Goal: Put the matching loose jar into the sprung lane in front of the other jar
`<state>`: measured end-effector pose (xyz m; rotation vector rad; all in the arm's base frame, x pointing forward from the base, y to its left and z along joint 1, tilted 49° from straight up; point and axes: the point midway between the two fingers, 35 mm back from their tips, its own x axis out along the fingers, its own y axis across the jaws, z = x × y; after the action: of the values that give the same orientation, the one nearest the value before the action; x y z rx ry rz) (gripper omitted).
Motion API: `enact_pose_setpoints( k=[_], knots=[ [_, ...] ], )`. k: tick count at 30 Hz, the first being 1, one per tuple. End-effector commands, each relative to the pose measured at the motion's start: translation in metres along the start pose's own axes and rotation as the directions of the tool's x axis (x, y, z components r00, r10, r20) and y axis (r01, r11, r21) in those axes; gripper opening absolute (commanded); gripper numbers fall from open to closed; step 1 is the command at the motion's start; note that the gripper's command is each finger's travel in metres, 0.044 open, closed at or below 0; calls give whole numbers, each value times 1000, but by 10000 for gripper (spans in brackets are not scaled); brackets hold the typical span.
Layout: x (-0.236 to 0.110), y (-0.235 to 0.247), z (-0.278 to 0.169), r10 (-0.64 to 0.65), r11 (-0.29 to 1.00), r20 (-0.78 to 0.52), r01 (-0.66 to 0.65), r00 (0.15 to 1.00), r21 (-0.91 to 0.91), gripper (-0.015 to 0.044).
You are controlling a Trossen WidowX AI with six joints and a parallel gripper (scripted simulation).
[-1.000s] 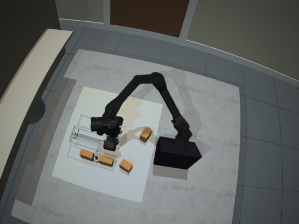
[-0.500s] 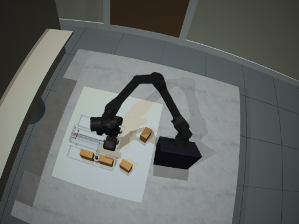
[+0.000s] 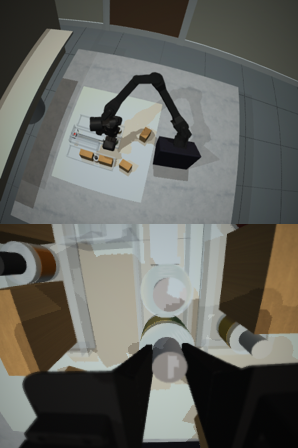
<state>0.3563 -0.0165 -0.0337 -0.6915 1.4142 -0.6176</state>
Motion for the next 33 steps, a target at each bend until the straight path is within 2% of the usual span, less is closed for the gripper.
enact_pose_setpoints(
  k=[1,33],
  knots=[
    [0,-2,9,-6,1000,24,5,1000,19,0],
    [9,-2,9,-6,1000,24,5,1000,19,0]
  ],
)
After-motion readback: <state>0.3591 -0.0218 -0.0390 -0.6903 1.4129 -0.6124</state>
